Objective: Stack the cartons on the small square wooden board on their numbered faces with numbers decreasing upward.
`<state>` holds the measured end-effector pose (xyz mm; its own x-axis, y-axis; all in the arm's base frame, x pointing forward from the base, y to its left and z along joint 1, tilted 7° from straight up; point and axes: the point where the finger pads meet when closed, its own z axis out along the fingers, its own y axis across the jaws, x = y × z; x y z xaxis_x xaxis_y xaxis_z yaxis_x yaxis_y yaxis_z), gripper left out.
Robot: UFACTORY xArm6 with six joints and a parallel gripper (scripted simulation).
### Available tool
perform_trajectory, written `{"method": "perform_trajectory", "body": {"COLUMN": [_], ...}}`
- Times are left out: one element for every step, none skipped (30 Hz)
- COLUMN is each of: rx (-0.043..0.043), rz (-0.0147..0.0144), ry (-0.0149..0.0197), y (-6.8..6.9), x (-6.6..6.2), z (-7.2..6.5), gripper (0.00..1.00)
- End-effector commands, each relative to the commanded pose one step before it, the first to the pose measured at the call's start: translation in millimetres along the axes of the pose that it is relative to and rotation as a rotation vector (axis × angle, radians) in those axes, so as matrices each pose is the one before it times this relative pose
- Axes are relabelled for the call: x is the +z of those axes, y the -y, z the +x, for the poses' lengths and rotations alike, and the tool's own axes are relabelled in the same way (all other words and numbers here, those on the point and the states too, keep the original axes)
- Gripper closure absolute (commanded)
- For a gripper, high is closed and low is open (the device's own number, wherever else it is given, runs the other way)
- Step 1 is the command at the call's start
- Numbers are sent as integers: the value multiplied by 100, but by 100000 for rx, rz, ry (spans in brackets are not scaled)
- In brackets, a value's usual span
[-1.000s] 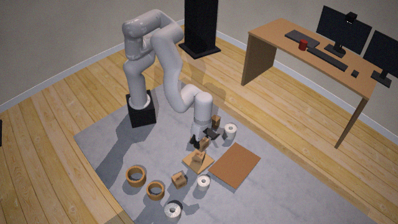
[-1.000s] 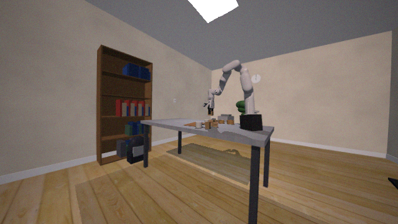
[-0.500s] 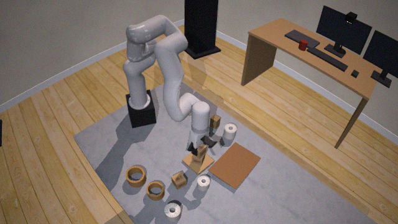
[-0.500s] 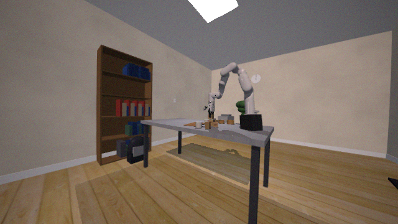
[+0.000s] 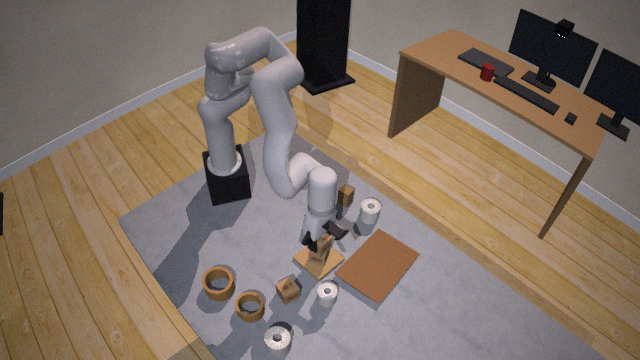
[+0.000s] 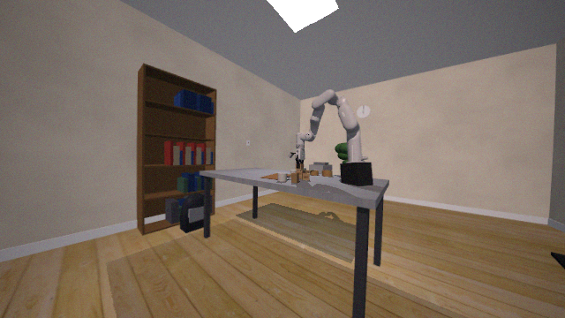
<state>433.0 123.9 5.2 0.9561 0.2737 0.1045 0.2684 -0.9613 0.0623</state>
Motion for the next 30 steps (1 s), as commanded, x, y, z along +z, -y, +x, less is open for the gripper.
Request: {"method": "perform_trajectory", "body": {"rx": [10,0,0,0,0,0,0,0,0,0,0,0,0,0,0,0,0,0,0,0,0,0,0,0,0,0,0,0,0,0], "rz": [12,0,0,0,0,0,0,0,0,0,0,0,0,0,0,0,0,0,0,0,0,0,0,0,0,0,0,0,0,0], "ry": [-366,0,0,0,0,0,0,0,0,0,0,0,0,0,0,0,0,0,0,0,0,0,0,0,0,0,0,0,0,0], "y": [1,0,0,0,0,0,0,0,0,0,0,0,0,0,0,0,0,0,0,0,0,0,0,0,0,0,0,0,0,0], "x": [-92,0,0,0,0,0,0,0,0,0,0,0,0,0,0,0,0,0,0,0,0,0,0,0,0,0,0,0,0,0], "z": [149,0,0,0,0,0,0,0,0,0,0,0,0,0,0,0,0,0,0,0,0,0,0,0,0,0,0,0,0,0], "gripper": [100,100,100,100,0,0,0,0,0,0,0,0,0,0,0,0,0,0,0,0,0,0,0,0,0,0,0,0,0,0]}}
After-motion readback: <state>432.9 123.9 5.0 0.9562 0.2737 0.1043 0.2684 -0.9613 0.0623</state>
